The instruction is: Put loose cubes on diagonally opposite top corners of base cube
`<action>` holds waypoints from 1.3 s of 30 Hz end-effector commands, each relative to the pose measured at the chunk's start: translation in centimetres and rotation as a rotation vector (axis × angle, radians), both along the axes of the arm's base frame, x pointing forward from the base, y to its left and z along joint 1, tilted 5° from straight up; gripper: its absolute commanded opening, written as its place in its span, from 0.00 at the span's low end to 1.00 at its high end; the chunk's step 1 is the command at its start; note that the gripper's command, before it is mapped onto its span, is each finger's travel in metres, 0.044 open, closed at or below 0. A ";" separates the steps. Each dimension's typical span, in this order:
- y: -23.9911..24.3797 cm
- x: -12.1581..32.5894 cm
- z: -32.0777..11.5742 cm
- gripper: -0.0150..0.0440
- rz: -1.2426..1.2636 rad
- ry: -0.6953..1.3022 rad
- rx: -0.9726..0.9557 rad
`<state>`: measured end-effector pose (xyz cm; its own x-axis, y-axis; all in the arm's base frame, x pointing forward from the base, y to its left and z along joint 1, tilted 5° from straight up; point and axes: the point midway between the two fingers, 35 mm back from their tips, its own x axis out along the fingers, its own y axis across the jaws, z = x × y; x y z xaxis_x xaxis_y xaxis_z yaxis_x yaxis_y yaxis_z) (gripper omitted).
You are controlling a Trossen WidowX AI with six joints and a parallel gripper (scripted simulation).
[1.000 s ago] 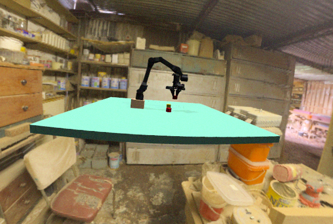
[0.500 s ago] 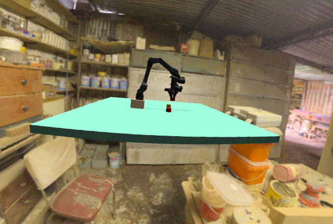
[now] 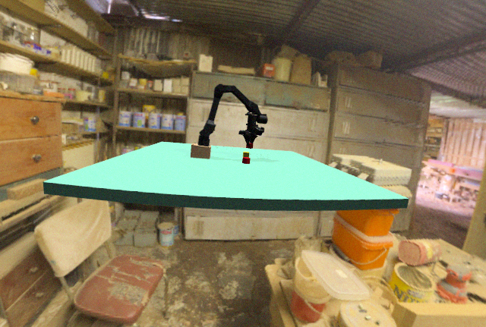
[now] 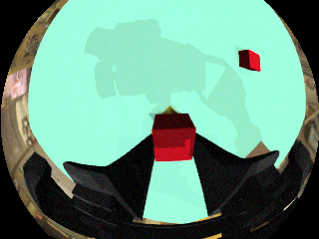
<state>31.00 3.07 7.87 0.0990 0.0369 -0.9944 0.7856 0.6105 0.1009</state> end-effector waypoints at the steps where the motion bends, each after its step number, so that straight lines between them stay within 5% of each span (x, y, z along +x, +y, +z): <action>1: 0.0 0.0 -0.1 0.43 0.007 -0.001 -0.004; 39: 0.1 0.2 -2.8 0.43 0.007 -0.001 -0.004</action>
